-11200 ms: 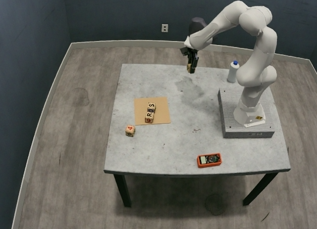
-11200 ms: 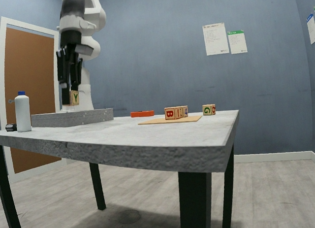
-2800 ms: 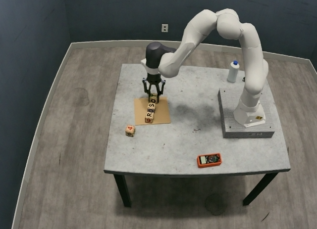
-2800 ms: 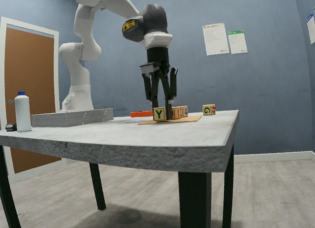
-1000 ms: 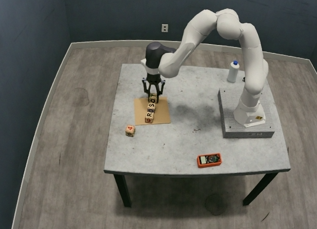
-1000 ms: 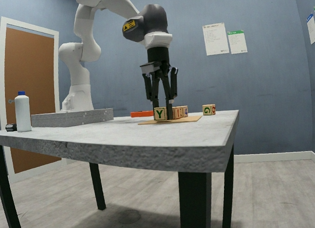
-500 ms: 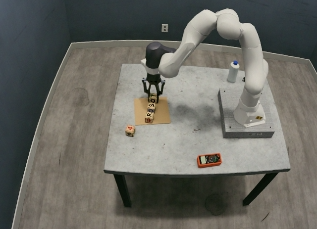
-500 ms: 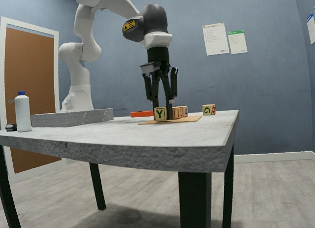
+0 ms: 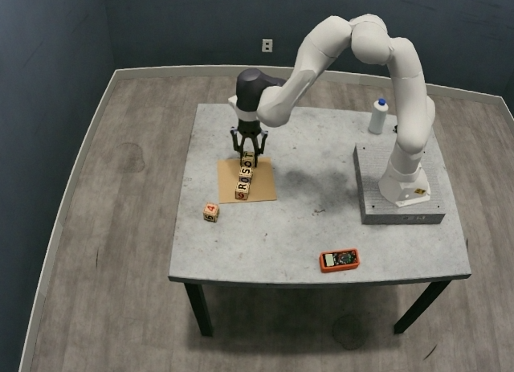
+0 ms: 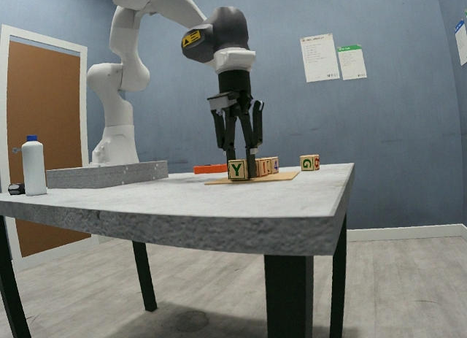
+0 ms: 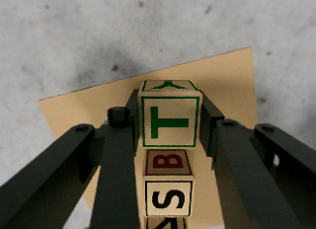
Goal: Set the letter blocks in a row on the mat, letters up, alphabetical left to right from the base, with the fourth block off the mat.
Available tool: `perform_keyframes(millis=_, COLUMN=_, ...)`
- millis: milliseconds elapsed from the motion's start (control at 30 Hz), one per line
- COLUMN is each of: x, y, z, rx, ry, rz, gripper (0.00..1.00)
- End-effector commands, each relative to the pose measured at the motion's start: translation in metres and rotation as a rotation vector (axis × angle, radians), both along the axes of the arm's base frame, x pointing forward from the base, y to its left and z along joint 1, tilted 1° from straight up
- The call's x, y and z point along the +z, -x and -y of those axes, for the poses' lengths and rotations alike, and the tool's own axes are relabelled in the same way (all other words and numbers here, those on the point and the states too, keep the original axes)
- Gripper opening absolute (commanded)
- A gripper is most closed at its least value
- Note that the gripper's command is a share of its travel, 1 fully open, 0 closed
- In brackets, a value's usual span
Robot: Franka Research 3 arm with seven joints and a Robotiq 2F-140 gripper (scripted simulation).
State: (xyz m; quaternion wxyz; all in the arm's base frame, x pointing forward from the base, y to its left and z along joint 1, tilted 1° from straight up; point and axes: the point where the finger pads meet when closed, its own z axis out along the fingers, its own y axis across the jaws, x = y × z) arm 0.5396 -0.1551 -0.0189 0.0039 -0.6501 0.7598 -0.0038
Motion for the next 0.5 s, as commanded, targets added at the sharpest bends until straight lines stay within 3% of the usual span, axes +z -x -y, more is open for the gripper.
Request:
perform_keyframes(millis=0, x=-0.0018, y=-0.0008, z=-0.0002, rx=-0.003, ry=0.000, rz=0.002, gripper=0.33)
perform_keyframes(millis=467, x=-0.0032, y=-0.0008, z=-0.0002, rx=-0.003, ry=0.000, rz=0.002, gripper=0.33)
